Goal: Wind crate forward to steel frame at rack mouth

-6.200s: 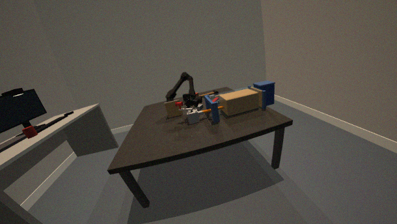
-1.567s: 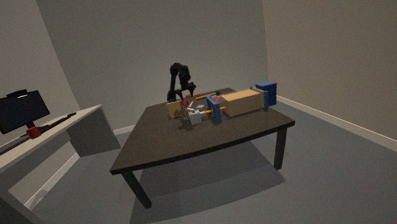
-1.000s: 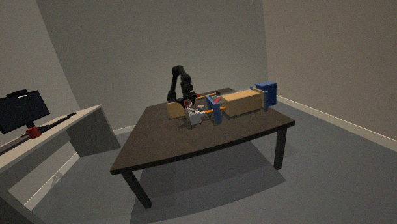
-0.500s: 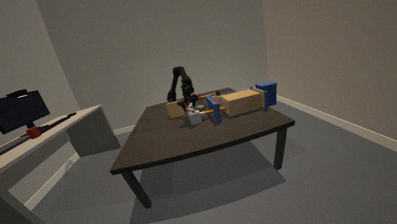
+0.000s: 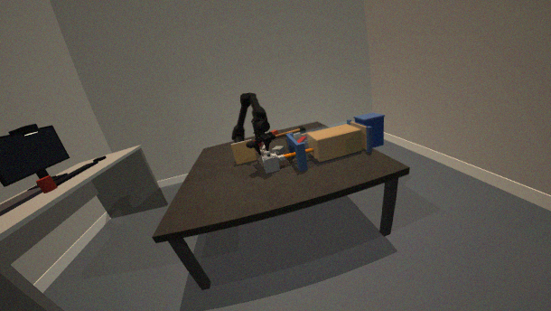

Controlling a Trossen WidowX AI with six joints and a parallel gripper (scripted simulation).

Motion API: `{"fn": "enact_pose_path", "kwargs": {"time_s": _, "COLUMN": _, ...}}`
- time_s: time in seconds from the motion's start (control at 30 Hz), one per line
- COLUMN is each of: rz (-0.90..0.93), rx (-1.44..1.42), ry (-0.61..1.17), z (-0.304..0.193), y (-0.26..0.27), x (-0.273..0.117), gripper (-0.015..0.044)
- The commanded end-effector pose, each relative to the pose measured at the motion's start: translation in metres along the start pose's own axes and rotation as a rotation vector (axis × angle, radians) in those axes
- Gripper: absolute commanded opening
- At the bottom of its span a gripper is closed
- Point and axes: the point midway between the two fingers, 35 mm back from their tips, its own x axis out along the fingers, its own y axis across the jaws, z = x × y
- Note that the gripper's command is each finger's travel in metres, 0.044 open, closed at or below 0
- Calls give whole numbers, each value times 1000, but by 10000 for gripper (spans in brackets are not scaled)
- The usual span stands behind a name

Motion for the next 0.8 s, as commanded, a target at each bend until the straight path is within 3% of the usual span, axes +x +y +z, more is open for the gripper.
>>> {"fn": "enact_pose_path", "kwargs": {"time_s": 0.0, "rz": 0, "rx": 0, "ry": 0, "z": 0, "y": 0, "x": -1, "gripper": 151}}
{"fn": "enact_pose_path", "kwargs": {"time_s": 0.03, "rz": 0, "rx": 0, "ry": 0, "z": 0, "y": 0, "x": -1, "gripper": 125}}
{"fn": "enact_pose_path", "kwargs": {"time_s": 0.4, "rz": 0, "rx": 0, "ry": 0, "z": 0, "y": 0, "x": -1, "gripper": 52}}
{"fn": "enact_pose_path", "kwargs": {"time_s": 0.47, "rz": 0, "rx": 0, "ry": 0, "z": 0, "y": 0, "x": -1, "gripper": 0}}
{"fn": "enact_pose_path", "kwargs": {"time_s": 0.77, "rz": -10, "rx": 0, "ry": 16, "z": 1, "y": 1, "x": -1, "gripper": 0}}
